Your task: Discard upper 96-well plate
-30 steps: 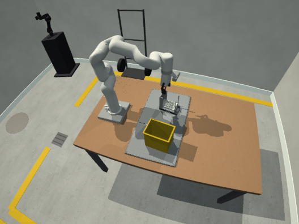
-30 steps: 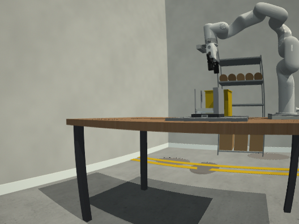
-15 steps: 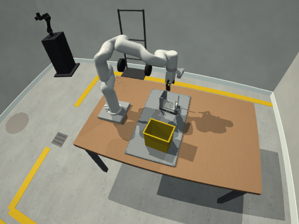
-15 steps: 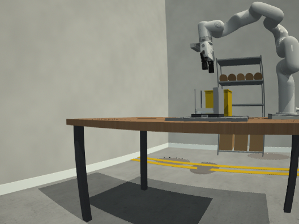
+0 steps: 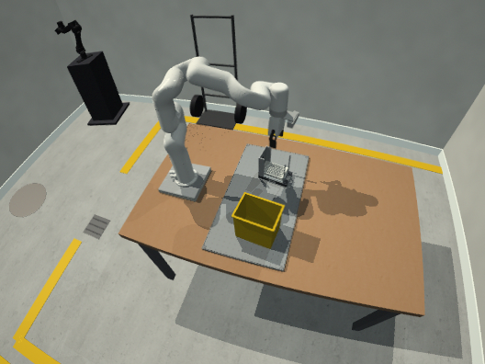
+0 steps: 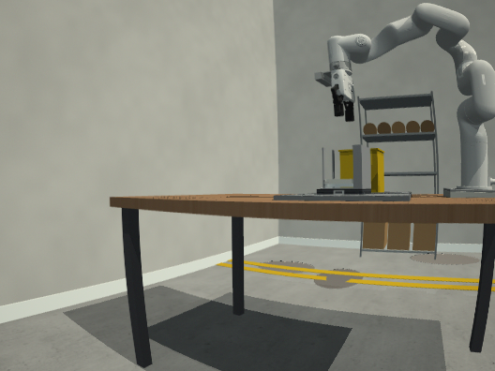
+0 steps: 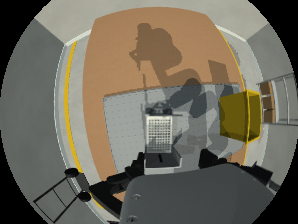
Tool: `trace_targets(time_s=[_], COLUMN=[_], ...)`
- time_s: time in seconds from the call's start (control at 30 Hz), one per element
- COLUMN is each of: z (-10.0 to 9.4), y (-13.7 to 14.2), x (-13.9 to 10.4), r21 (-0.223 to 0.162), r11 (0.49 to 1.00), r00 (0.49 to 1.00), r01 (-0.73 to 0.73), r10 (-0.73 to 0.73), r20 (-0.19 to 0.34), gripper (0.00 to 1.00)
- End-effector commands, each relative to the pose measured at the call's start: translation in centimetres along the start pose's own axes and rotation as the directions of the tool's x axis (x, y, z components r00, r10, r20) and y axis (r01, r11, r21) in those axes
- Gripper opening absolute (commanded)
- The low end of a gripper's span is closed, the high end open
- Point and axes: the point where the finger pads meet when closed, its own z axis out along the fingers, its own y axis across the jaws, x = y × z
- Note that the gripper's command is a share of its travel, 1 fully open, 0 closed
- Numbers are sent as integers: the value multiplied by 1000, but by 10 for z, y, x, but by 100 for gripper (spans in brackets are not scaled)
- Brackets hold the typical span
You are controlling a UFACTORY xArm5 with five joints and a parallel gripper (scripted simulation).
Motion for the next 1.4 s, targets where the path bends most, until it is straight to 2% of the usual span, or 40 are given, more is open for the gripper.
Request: trace_targets(time_s=[0.0, 1.37], z=[4, 66], y=[0, -2], x=[1, 0], r21=[1, 1], r11=[1000, 1000], r00=[1000, 1000], r01=[0, 0], r10=[0, 0], r20=[-3, -3], gripper=[100, 100])
